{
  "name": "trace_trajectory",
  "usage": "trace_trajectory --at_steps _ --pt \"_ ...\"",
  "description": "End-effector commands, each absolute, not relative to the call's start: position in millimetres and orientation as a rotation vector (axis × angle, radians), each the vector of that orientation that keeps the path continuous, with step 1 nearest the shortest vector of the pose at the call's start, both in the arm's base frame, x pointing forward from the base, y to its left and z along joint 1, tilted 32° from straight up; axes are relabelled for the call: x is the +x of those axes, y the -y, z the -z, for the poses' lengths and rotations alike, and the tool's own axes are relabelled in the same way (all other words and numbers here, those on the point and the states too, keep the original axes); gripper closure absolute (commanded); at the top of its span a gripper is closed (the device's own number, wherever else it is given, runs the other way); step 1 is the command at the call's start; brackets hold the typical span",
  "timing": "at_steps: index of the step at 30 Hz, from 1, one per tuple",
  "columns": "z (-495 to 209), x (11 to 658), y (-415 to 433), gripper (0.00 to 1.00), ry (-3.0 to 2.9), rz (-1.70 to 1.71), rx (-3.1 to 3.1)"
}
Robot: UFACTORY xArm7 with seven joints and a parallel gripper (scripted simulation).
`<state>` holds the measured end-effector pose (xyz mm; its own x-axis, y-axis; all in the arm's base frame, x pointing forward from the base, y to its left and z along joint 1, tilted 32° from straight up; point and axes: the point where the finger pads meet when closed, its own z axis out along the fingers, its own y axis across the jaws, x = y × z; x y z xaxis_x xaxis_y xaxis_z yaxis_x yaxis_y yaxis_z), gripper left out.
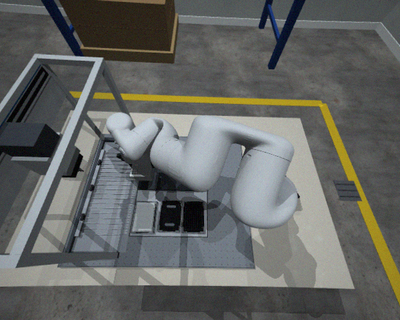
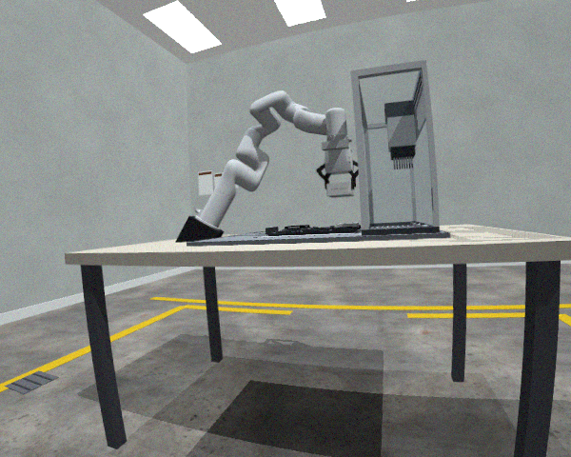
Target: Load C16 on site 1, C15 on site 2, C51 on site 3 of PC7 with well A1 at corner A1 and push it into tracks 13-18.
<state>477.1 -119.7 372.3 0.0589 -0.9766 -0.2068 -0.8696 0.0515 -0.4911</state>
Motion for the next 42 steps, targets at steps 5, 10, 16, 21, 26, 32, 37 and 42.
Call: trace_trajectory --at_steps 5,10,16,21,26,32,37,42 --pt "-362 485 118 1.00 -1.839 0.288 -1.844" --pt "-356 488 116 1.00 -1.839 0.288 -1.844" --pt "-348 493 114 1.00 -1.839 0.288 -1.844" --pt "-341 497 113 1.00 -1.839 0.288 -1.844" --pt "-336 499 112 1.00 -1.839 0.288 -1.844" --pt "-328 504 109 1.00 -1.839 0.288 -1.844" --pt "-321 509 108 1.00 -1.839 0.288 -1.844" --pt "-317 511 107 1.00 -1.839 0.288 -1.844"
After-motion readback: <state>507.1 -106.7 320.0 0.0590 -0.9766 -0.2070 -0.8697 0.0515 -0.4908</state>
